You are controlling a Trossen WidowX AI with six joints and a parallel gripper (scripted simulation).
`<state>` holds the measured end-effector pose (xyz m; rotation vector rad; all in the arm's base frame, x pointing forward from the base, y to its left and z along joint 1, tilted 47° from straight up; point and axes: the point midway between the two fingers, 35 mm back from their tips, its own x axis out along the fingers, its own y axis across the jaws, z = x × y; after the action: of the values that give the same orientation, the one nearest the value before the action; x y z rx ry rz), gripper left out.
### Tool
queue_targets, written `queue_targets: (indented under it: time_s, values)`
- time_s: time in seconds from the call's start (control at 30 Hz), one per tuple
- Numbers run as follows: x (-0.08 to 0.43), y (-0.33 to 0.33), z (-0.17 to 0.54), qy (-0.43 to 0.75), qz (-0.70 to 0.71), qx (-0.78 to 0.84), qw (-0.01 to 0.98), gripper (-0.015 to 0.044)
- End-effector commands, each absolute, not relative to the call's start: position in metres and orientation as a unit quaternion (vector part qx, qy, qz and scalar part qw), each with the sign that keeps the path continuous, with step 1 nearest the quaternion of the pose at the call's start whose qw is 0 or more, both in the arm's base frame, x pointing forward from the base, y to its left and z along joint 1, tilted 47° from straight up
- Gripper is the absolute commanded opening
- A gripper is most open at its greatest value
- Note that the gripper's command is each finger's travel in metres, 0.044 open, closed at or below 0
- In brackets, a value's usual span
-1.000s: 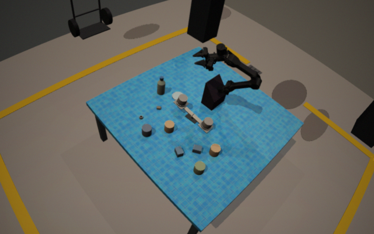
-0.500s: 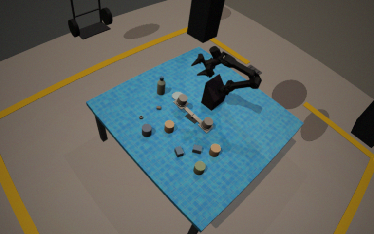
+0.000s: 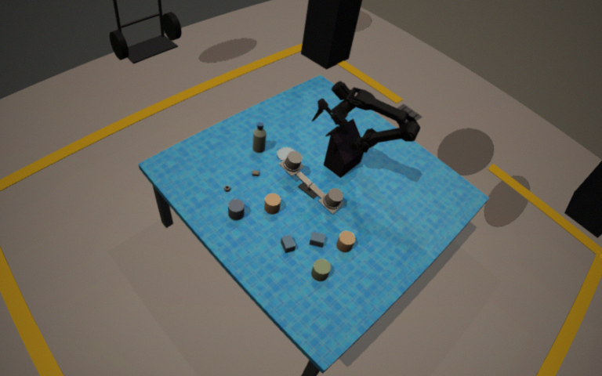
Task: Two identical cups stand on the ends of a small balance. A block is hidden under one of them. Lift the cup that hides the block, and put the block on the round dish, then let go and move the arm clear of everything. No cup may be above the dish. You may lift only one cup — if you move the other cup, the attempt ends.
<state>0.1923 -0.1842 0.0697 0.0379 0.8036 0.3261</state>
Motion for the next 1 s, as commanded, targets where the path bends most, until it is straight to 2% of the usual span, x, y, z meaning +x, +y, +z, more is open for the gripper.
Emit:
queue_targets:
  time_s: [0.0, 0.53, 0.77, 0.97]
  values:
    - [0.187, -0.168, 0.065, 0.383, 0.164, 0.081, 0.905, 0.0440]
    - [0.172, -0.104, 0.066, 0.348, 0.173, 0.344, 0.855, 0.0440]
    - [0.173, -0.100, 0.067, 0.352, 0.173, 0.363, 0.845, 0.0440]
    - [0.187, -0.091, 0.068, 0.404, 0.166, 0.426, 0.792, 0.0440]
